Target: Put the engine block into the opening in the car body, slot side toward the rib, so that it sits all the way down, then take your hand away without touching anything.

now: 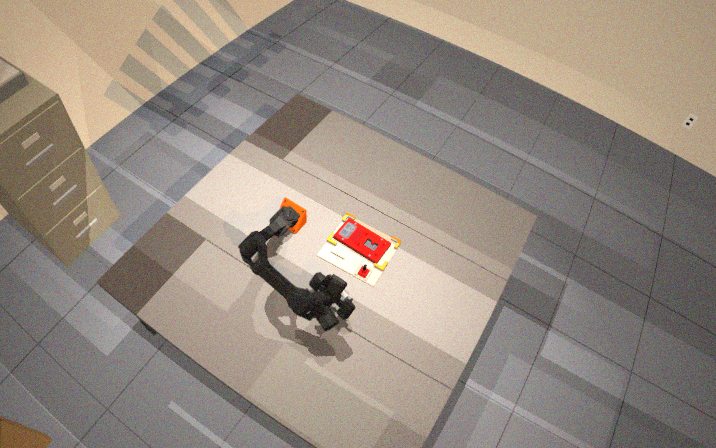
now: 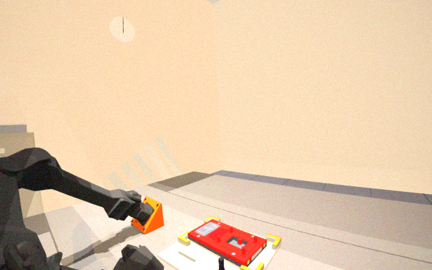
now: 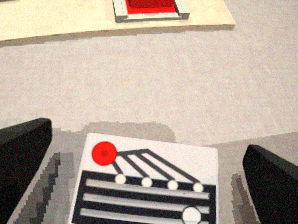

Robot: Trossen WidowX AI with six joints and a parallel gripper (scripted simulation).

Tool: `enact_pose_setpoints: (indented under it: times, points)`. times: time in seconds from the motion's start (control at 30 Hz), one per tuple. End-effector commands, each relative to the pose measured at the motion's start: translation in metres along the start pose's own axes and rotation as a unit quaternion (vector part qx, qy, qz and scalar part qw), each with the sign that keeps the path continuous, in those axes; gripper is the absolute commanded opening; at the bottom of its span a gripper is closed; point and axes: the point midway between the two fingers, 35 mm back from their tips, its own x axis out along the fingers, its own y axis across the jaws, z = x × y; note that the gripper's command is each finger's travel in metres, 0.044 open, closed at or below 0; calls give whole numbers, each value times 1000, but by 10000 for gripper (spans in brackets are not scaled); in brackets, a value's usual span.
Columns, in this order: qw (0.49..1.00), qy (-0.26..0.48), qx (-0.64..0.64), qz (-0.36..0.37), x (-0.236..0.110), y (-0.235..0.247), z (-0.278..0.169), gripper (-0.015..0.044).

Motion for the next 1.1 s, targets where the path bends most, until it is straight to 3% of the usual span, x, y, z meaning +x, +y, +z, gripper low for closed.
enact_pose_setpoints:
  times: [0.0, 0.43, 1.07]
  points:
    - [1000, 1, 0, 0, 0, 0, 0, 440]
    - [1000, 5, -2, 2, -44, 0, 5, 440]
    - [1000, 3, -2, 5, -41, 1, 4, 440]
